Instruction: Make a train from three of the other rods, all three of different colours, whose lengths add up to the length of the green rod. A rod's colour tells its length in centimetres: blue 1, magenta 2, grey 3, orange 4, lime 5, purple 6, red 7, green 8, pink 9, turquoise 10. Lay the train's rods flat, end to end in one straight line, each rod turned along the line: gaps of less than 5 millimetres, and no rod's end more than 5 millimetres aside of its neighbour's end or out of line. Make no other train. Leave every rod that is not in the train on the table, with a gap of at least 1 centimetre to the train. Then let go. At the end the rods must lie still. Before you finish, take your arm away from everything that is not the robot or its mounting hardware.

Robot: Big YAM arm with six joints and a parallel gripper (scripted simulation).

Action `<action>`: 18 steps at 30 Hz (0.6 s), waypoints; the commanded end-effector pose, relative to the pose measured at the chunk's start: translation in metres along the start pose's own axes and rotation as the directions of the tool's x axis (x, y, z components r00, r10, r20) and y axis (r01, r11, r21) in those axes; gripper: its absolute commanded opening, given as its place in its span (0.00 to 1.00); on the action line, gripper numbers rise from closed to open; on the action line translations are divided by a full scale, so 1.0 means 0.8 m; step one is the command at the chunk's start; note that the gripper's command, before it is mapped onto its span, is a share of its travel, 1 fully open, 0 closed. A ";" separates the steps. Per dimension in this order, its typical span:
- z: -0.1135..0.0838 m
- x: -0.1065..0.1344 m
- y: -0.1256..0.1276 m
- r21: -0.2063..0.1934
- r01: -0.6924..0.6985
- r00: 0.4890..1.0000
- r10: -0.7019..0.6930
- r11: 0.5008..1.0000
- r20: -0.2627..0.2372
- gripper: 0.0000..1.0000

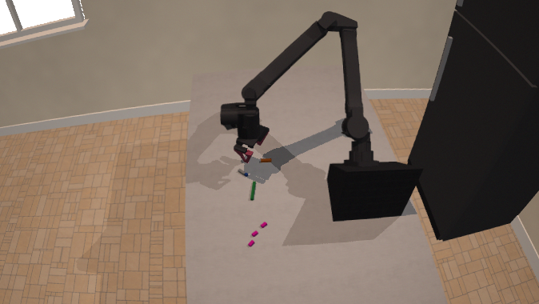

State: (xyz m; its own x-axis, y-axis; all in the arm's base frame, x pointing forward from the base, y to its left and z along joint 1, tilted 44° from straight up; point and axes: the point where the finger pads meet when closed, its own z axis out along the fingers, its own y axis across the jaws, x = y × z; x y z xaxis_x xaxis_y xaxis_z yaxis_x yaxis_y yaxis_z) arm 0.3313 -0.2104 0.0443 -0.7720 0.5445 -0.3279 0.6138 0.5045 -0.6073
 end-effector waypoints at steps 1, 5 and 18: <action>-0.007 -0.019 -0.013 -0.017 0.092 0.995 -0.091 0.996 0.032 1.00; -0.002 -0.008 -0.023 -0.013 0.165 0.986 -0.165 0.986 0.027 1.00; 0.012 0.025 -0.072 0.004 0.487 0.873 -0.487 0.873 0.029 1.00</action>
State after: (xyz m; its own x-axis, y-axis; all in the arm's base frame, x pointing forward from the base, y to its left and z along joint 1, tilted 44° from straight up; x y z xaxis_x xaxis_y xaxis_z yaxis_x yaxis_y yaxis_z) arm 0.2779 -0.2291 0.0555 -0.9532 0.2961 -0.0608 0.2550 0.6799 -0.6875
